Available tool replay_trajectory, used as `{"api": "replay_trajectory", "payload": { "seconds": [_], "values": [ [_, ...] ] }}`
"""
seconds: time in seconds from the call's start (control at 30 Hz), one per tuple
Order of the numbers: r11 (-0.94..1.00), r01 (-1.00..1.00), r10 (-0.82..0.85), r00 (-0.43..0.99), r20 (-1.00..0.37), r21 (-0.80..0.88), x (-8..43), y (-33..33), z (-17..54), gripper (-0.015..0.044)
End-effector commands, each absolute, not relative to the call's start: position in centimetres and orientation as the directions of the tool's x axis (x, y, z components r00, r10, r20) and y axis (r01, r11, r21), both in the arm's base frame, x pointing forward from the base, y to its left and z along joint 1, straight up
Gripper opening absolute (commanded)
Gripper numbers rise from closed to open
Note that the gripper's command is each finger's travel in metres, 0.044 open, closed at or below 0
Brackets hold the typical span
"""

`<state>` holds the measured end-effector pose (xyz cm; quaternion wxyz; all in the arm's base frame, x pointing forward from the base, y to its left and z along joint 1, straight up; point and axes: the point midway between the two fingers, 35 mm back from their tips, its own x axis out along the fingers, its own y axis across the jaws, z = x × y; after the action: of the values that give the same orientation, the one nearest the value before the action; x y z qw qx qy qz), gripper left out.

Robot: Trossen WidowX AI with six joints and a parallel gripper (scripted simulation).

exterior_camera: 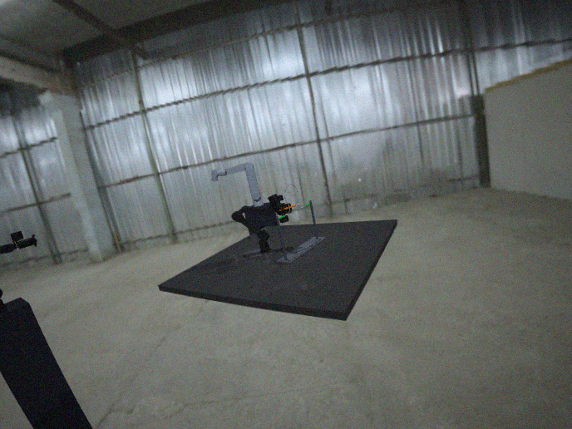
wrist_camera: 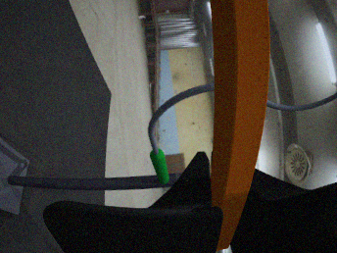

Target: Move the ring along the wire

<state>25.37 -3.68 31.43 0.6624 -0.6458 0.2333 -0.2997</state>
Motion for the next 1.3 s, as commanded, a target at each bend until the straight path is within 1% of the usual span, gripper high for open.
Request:
{"api": "replay_trajectory", "payload": {
  "seconds": [0.0, 0.37, 0.6, 0.87, 1.27],
  "values": [
    [0.05, 0.118, -0.706, 0.706, 0.049, -0.992, 25.1, -3.8, 31.0, -0.015],
    [0.242, 0.142, -0.699, 0.712, -0.071, -0.96, 25.3, -3.2, 28.2, -0.015],
    [0.419, 0.166, -0.625, 0.766, -0.15, -0.893, 26.2, -2.7, 25.6, -0.015],
    [0.51, 0.175, -0.601, 0.773, -0.203, -0.842, 26.4, -1.9, 24.2, -0.015],
    [0.729, 0.199, -0.518, 0.786, -0.338, -0.655, 26.8, 1.0, 21.0, -0.015]
  ]
}}
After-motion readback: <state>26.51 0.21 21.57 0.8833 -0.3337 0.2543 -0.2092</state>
